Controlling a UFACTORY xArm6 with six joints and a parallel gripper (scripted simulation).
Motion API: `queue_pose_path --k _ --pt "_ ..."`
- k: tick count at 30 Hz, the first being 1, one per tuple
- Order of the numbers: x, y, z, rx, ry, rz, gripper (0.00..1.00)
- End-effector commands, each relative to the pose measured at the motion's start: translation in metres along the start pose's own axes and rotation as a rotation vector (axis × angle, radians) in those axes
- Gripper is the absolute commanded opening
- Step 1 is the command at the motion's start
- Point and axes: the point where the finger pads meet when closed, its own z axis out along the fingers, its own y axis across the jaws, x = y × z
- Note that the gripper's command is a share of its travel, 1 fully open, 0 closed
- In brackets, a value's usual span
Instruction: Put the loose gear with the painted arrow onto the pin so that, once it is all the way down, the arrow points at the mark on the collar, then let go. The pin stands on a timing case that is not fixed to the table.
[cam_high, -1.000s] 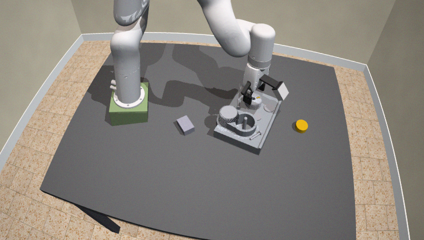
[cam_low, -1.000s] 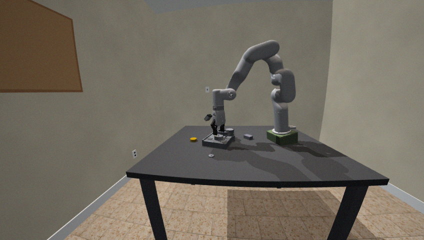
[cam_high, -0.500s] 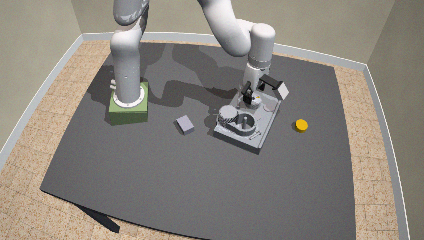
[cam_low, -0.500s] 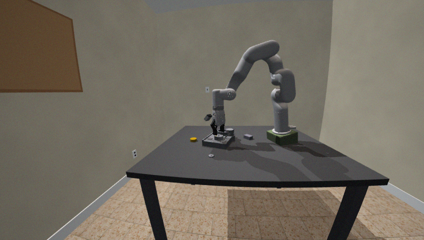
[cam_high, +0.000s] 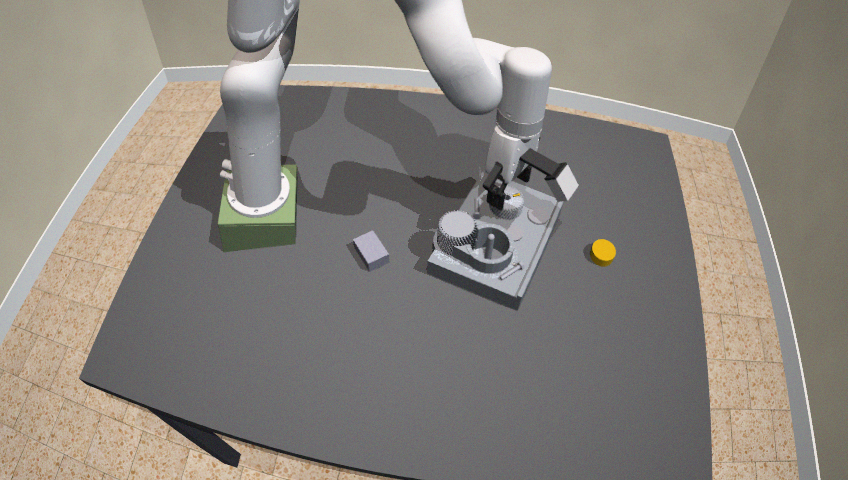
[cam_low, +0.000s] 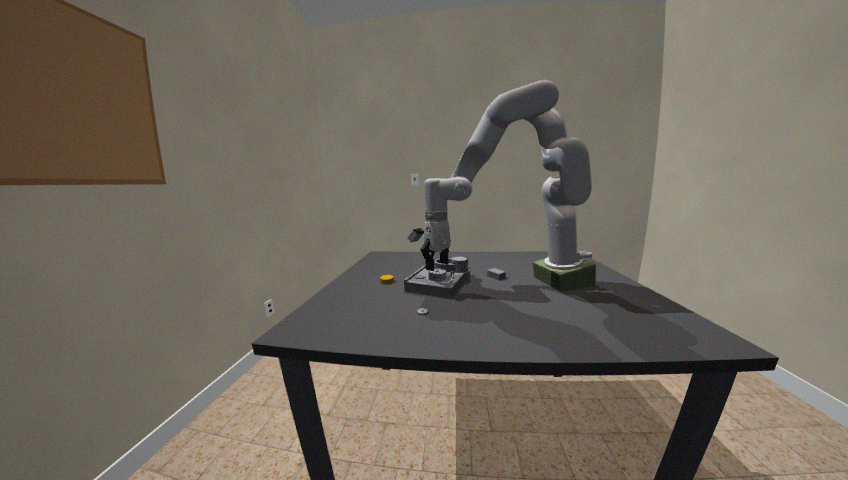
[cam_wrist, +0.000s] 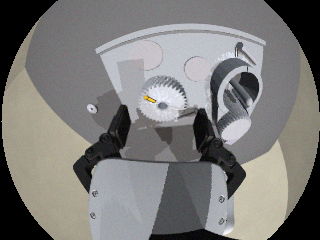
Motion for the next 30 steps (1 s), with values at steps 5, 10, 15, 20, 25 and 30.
queue_pose_path --k 5,10,15,20,25,30 --pt "0.0012 -0.0010 -0.0013 0.002 0.003 0.000 0.93" --pt "0.0012 -0.0010 -0.0013 0.002 0.003 0.000 0.93" --pt "0.0012 -0.0010 -0.0012 0.002 0.003 0.000 0.93" --pt "0.0012 -0.0010 -0.0003 0.002 0.003 0.000 0.93" --pt "0.0012 -0.0010 0.0021 0.002 0.003 0.000 0.93" --pt "0.0012 -0.0010 0.0043 0.002 0.003 0.000 0.93"
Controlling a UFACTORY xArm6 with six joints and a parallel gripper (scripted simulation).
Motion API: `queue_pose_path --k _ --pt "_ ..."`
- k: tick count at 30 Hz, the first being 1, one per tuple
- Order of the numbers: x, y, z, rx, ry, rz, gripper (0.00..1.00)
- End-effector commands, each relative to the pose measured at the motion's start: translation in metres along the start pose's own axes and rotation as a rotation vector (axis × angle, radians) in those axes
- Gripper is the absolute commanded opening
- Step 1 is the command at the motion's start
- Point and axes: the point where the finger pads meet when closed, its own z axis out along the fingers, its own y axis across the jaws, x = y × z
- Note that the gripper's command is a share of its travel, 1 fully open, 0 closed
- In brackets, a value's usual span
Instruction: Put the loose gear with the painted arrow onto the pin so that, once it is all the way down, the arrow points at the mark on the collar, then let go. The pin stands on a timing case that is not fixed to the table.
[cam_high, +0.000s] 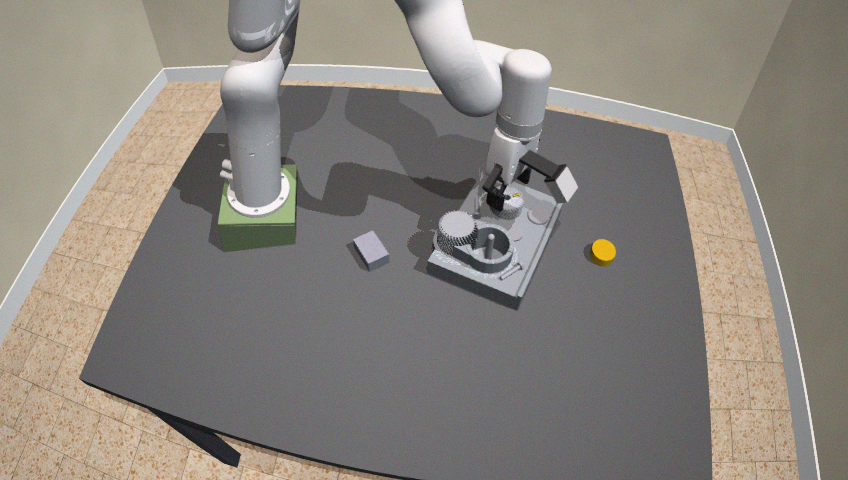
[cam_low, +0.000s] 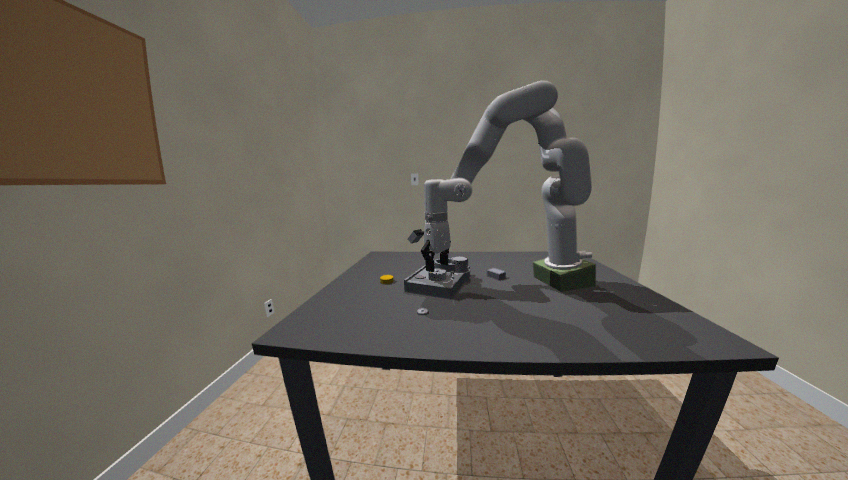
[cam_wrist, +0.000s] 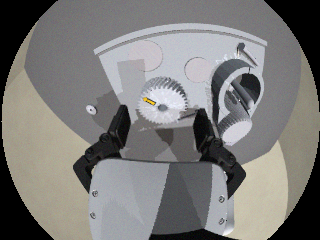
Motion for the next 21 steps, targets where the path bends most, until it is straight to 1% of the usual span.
queue_pose_path --k 1,21 --pt "0.001 -0.001 0.001 0.003 0.003 0.000 0.93" --pt "0.001 -0.001 0.021 0.003 0.003 0.000 0.93"
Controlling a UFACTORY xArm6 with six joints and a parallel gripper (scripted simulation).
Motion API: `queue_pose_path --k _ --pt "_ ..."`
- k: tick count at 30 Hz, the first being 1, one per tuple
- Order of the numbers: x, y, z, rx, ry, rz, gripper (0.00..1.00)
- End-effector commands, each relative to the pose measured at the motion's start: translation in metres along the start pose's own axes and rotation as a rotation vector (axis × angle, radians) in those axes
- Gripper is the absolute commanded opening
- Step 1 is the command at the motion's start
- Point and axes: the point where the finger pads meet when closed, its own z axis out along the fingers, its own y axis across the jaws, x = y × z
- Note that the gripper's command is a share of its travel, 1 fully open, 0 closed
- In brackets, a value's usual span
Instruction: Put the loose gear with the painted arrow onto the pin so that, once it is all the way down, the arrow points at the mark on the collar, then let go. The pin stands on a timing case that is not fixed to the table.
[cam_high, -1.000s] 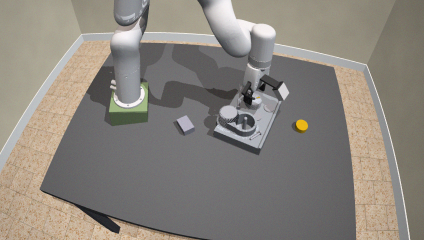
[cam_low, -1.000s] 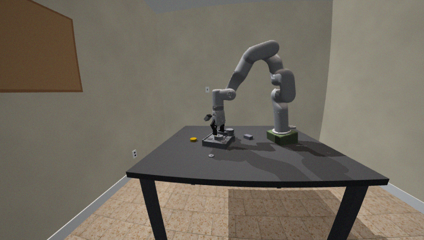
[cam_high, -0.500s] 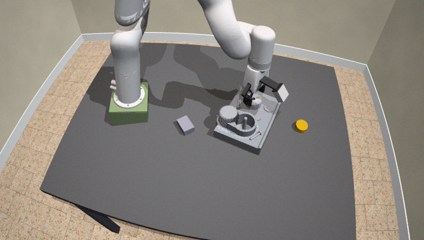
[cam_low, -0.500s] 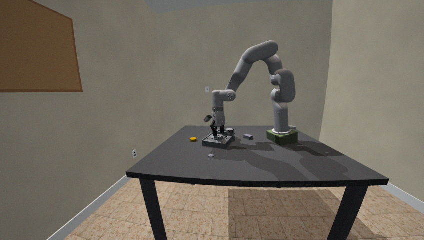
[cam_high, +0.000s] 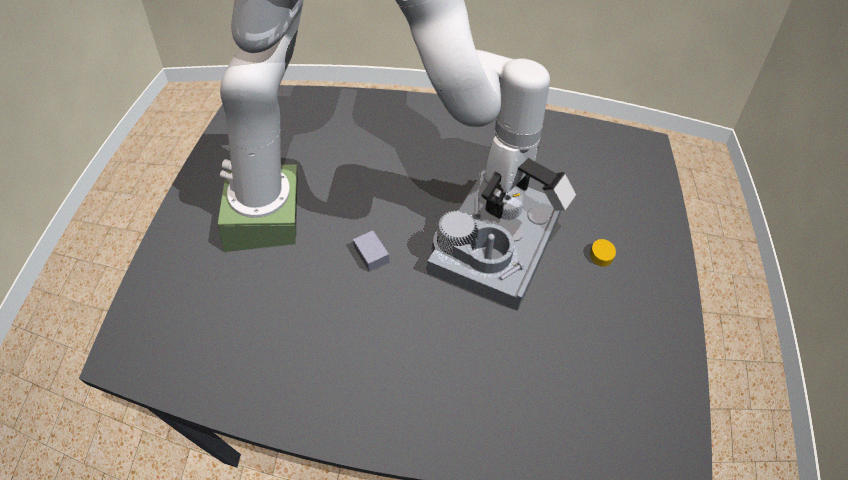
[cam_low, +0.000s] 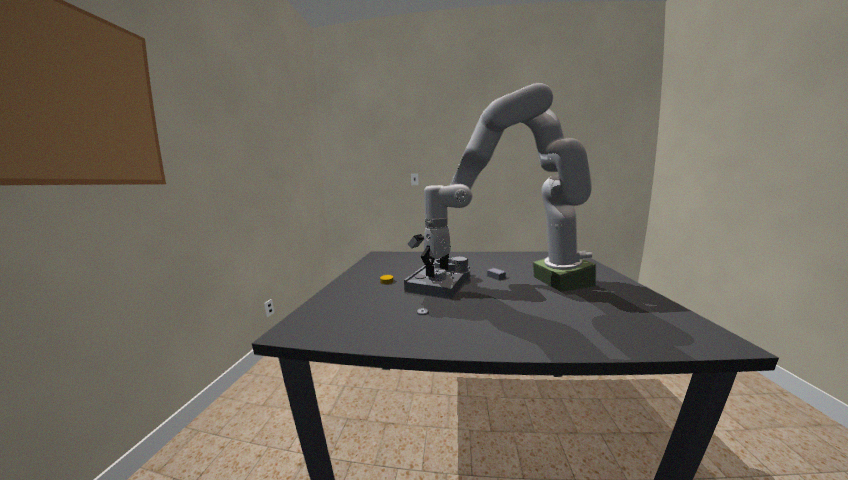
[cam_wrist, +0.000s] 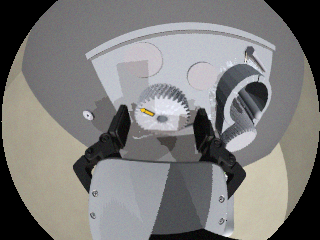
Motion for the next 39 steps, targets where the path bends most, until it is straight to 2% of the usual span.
queue_pose_path --k 1,17,37,38,39 --pt "0.001 -0.001 0.004 0.002 0.003 0.000 0.93" --pt "0.001 -0.001 0.013 0.002 0.003 0.000 0.93" --pt "0.001 -0.001 0.014 0.002 0.003 0.000 0.93" --pt "0.001 -0.001 0.014 0.002 0.003 0.000 0.00" --pt "0.001 -0.001 0.014 0.002 0.003 0.000 0.00"
